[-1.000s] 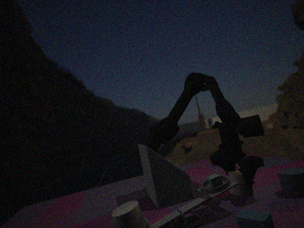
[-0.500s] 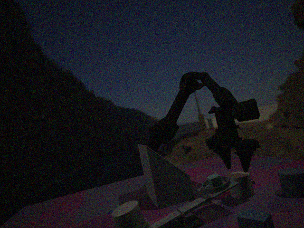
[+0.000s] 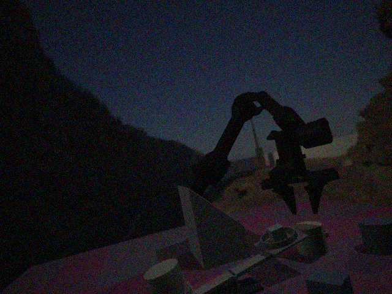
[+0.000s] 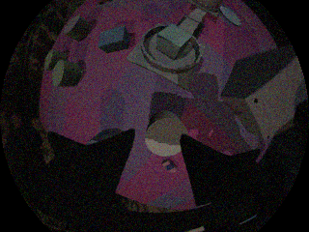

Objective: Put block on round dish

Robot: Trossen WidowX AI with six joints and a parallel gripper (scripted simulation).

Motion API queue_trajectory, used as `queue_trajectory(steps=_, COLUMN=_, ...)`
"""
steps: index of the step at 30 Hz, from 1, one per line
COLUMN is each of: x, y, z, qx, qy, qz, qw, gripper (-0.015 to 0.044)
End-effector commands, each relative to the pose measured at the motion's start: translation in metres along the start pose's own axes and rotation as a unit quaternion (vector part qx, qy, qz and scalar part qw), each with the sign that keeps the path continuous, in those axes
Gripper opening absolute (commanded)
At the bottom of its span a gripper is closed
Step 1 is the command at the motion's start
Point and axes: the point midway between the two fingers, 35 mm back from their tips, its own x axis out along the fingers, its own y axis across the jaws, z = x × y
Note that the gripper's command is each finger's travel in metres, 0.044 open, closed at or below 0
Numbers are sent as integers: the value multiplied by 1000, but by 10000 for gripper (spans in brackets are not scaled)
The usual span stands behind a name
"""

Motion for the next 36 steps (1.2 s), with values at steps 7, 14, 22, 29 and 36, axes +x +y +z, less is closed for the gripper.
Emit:
queue_trajectory(steps=7, x=-6, y=8, z=20, qx=-177, qy=-8, qz=1, qw=984, gripper=260)
queue_trajectory(steps=14, x=-10, y=12, z=35, qx=-292, qy=-13, qz=0, qw=956, gripper=260)
queue_trajectory(steps=22, x=-15, y=12, z=56, qx=-396, qy=-17, qz=-5, qw=918, gripper=260)
queue_trajectory(steps=29, x=-20, y=9, z=74, qx=-440, qy=-17, qz=-8, qw=898, gripper=260)
queue_trajectory(steps=36, x=-20, y=8, z=80, qx=-535, qy=-10, qz=-12, qw=845, gripper=260)
